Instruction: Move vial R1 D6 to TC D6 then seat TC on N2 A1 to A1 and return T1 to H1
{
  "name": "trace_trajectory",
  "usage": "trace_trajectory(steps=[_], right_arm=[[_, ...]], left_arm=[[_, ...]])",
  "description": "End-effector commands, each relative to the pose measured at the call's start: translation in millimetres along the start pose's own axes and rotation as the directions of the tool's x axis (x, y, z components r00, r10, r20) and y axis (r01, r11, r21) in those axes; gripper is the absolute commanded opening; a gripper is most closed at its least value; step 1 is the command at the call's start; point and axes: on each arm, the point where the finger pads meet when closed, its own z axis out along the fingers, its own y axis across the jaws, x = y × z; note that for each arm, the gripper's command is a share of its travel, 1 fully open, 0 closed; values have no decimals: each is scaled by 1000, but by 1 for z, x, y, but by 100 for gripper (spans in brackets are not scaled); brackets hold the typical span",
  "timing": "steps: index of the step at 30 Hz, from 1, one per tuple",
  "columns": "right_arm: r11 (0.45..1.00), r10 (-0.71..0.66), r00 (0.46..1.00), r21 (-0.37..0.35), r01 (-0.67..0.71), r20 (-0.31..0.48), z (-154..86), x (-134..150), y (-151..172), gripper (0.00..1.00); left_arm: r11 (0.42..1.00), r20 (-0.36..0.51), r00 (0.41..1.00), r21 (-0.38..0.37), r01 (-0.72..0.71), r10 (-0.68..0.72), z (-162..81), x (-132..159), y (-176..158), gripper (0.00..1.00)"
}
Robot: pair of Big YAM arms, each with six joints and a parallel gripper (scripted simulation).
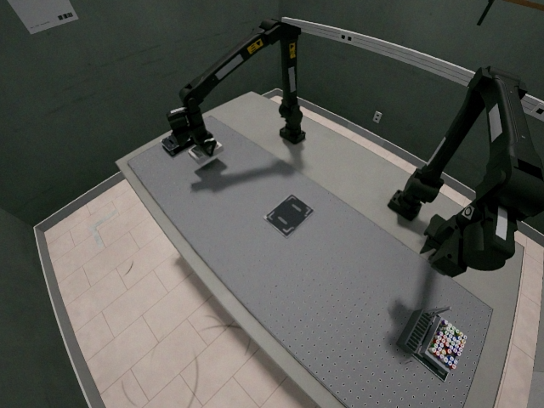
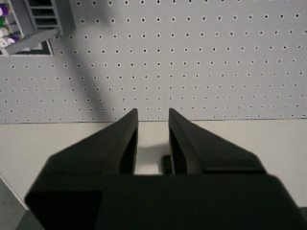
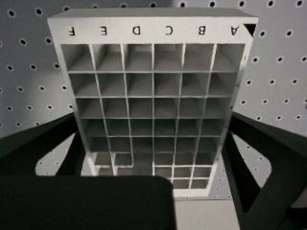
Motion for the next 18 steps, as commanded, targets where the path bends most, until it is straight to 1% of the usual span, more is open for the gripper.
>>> trace_trajectory(steps=[1,5,8,10,13,14,16,18], right_arm=[[1000,-4,999,12,4,52,-20,-24,-16,0],[1000,-4,999,12,4,48,-19,-25,-23,0],[1000,-4,998,15,3,57,-25,-25,-28,0],[1000,-4,999,12,4,49,-19,-26,-32,0],[1000,-4,999,13,4,49,-19,-26,-33,0],[1000,-23,997,19,22,68,-29,-29,-26,0],[1000,-5,999,14,4,51,-22,-26,-38,0],[1000,-4,999,14,3,51,-19,-27,-42,0]], left_arm=[[1000,29,999,-8,17,-17,-12,-8,3,24],[1000,29,999,-8,17,-17,-12,-8,3,24],[1000,29,999,-8,17,-17,-12,-8,3,24],[1000,29,999,-8,17,-17,-12,-8,3,24],[1000,29,999,-8,17,-17,-12,-8,3,24],[1000,29,999,-8,17,-17,-12,-8,3,24],[1000,29,999,-8,17,-17,-12,-8,3,24],[1000,29,999,-8,17,-17,-12,-8,3,24]])
